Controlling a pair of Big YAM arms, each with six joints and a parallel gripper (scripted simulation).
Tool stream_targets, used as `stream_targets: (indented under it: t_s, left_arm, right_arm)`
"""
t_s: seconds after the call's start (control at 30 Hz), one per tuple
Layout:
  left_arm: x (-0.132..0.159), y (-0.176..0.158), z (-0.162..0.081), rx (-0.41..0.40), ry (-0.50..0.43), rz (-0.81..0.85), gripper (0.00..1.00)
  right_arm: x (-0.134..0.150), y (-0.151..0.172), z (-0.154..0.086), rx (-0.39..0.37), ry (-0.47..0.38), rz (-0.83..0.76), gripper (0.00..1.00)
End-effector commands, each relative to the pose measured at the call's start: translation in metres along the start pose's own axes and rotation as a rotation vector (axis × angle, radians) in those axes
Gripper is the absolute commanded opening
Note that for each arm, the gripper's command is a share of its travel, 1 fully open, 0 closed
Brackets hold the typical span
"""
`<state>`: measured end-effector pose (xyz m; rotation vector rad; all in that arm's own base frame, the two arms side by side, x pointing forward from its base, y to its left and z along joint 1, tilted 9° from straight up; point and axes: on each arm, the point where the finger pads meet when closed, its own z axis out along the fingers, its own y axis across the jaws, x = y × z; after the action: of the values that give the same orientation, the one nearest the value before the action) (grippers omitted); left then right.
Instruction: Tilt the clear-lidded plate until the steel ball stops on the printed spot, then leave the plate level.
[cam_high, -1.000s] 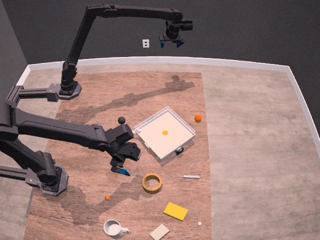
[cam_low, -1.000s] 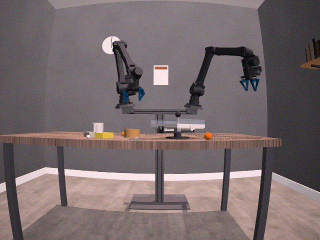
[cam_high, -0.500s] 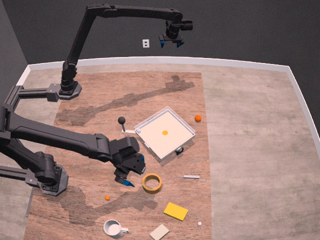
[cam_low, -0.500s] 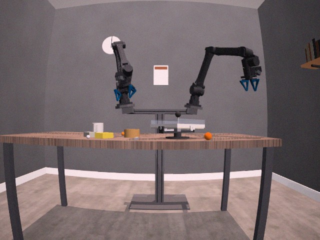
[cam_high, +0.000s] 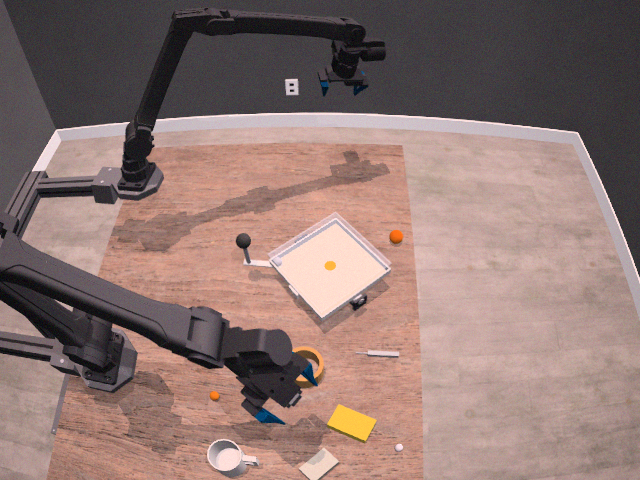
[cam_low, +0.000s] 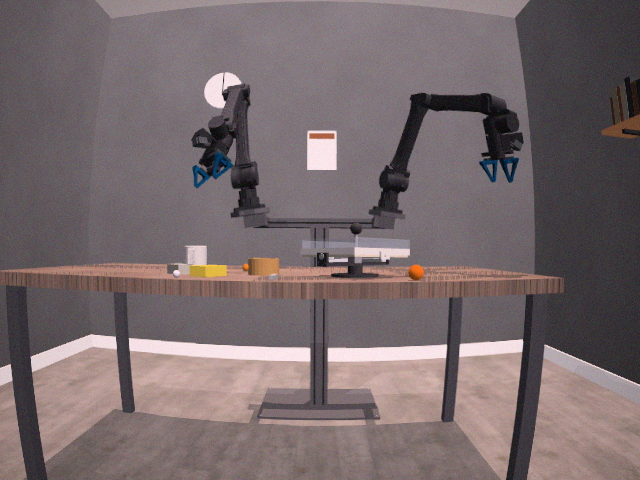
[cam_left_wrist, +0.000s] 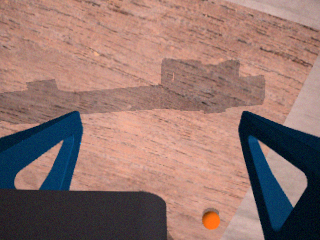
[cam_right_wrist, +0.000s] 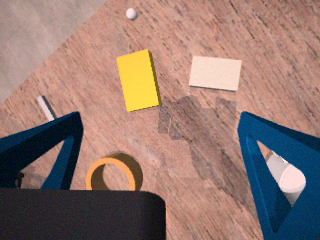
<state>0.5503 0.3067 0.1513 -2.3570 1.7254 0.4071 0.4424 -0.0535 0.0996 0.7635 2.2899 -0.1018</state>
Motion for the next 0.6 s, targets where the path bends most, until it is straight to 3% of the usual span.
stream_targets:
  t_s: [0.0,0.23,0.43,0.5,0.57]
  left_arm:
    - [-0.006,-0.008,-0.016,0.036,-0.005,-0.012,1.0]
    - [-0.006,-0.008,-0.016,0.036,-0.005,-0.012,1.0]
    - [-0.006,-0.008,-0.016,0.036,-0.005,-0.012,1.0]
    - [-0.006,-0.008,-0.016,0.036,-0.005,-0.012,1.0]
    - [-0.006,-0.008,-0.016,0.036,-0.005,-0.012,1.0]
  right_arm:
    - [-0.048,0.001,-0.004,-0.024,-0.078,0.017,1.0]
    - [-0.129,-0.069,-0.017,0.038,-0.21,0.116,1.0]
    - [-0.192,-0.144,-0.044,0.115,-0.337,0.187,1.0]
    - [-0.192,-0.144,-0.044,0.115,-0.337,0.187,1.0]
    - [-0.21,-0.171,-0.057,0.145,-0.381,0.207,1.0]
